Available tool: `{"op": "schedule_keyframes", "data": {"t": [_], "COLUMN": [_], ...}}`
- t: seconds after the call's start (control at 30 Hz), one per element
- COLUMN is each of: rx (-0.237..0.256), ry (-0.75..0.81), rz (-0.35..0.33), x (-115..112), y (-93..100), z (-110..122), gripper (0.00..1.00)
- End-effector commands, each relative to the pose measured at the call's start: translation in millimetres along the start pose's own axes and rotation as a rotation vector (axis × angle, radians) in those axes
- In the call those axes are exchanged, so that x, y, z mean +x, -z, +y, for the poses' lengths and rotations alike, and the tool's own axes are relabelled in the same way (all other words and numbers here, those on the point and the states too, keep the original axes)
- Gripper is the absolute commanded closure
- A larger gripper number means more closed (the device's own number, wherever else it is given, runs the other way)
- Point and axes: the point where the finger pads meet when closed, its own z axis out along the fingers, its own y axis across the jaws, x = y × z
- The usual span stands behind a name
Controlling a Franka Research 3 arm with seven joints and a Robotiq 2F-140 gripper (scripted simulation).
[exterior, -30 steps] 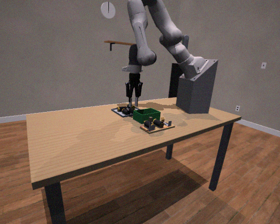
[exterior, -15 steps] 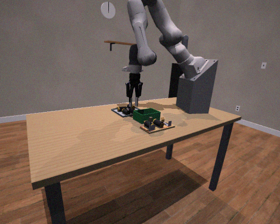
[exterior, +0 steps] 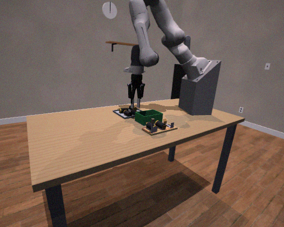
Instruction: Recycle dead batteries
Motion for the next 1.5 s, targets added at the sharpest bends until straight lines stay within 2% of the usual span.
{"op": "schedule_keyframes", "data": {"t": [0.0, 0.53, 0.83, 1.47], "rx": [-0.001, -0.001, -0.001, -0.001], "ry": [-0.005, -0.005, -0.005, -0.005], "rz": [0.001, 0.001, 0.001, 0.001], "x": [0.1, 0.1, 0.1, 0.1], "y": [-0.2, -2.6, -34.4, -45.2], "z": [1.1, 1.1, 1.1, 1.1], "gripper": [0.71, 0.71, 0.71, 0.71]}}
